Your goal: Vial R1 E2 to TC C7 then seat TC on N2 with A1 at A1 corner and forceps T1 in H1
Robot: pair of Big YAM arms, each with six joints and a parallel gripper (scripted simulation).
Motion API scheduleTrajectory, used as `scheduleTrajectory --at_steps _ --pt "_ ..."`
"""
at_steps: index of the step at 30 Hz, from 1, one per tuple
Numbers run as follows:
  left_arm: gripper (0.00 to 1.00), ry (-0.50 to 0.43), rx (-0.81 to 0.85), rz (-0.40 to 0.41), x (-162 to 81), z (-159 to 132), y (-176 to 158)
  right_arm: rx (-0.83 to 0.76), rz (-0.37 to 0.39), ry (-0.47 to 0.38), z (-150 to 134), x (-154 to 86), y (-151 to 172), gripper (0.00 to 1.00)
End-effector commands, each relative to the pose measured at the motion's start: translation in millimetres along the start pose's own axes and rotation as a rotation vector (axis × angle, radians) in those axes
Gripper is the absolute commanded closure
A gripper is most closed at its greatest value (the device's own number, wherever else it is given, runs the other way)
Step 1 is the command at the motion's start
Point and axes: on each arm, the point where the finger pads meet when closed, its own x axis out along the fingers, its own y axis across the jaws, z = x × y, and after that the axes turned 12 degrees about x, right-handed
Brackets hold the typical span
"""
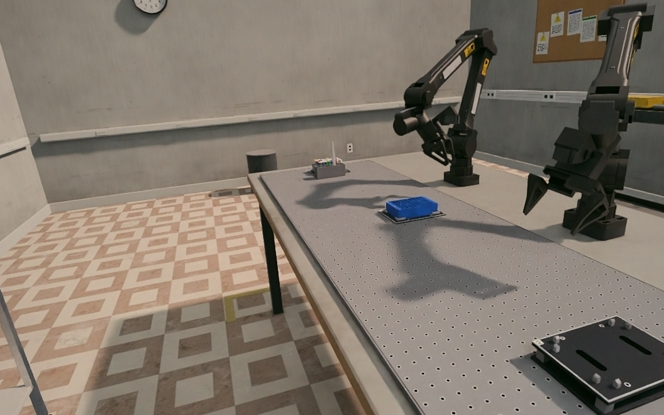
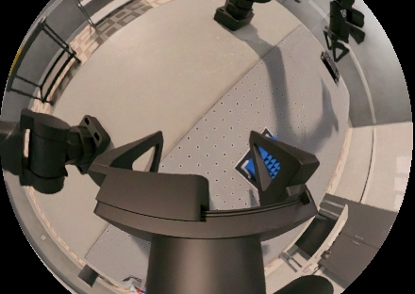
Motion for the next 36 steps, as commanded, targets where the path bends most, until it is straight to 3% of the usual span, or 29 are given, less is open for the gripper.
scheduleTrajectory --at_steps 1,17,18,36 --pt "0.0 -0.008 0.003 0.003 -1.4 3.9 1.1 -0.005 -0.006 0.001 1.1 -1.8 -2.0 0.0" --pt "0.0 -0.008 0.003 0.003 -1.4 3.9 1.1 -0.005 -0.006 0.001 1.1 -1.8 -2.0 0.0" --pt "0.0 -0.032 0.012 0.014 -5.6 18.4 5.7 0.017 -0.046 0.02 3.5 -20.7 -20.6 0.76" --pt "0.0 -0.032 0.012 0.014 -5.6 18.4 5.7 0.428 -0.121 0.129 -33.3 -69.4 -43.3 0.76"
